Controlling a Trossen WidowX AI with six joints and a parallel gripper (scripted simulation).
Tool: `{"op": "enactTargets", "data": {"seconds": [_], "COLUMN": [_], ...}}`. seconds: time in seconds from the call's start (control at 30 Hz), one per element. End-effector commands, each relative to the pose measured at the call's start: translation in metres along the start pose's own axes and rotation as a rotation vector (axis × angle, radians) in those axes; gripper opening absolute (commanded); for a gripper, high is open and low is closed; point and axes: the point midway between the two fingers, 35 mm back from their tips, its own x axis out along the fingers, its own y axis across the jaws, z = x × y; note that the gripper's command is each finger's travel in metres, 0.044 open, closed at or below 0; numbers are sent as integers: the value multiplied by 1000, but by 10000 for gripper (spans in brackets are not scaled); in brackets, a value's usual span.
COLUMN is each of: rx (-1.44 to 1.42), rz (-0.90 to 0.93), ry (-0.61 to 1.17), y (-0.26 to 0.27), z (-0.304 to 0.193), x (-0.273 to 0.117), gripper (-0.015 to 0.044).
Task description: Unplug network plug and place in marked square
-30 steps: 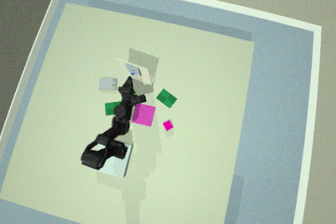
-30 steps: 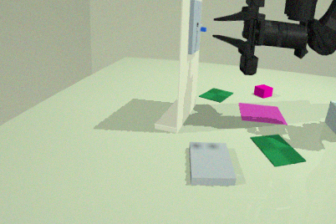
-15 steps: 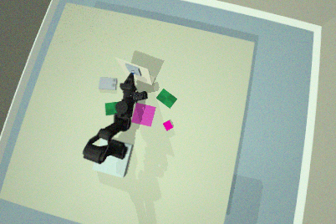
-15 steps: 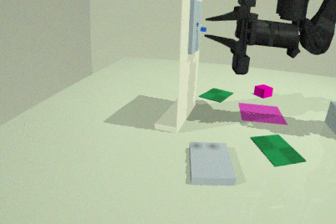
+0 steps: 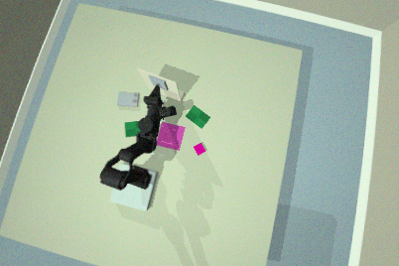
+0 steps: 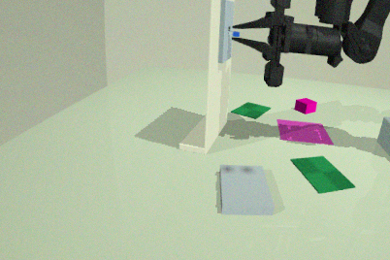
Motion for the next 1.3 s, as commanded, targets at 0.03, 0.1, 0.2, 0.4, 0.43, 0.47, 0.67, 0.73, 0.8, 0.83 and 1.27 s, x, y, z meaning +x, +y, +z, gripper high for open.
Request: {"op": "enactTargets", "data": {"seconds": [0.03,0.1,0.2,0.4,0.43,0.47,0.67,0.73,0.8,0.83,1.27], "rx": [4,4,4,4,4,4,4,4,4,4,4], "rz": [-4,-4,-4,-4,-4,-4,-4,-4,-4,-4,-5], "ry": [4,4,4,4,4,4,4,4,4,4,4], "y": [-1,-1,-1,-1,-1,-1,-1,-1,-1,-1,0], "z": [0,0,0,0,0,0,-1,-1,-1,-1,-3], "x": [0,0,0,0,0,0,-3,-4,-5,-5,-12], "gripper": [57,44,24,0,0,0,0,0,0,0,0]}}
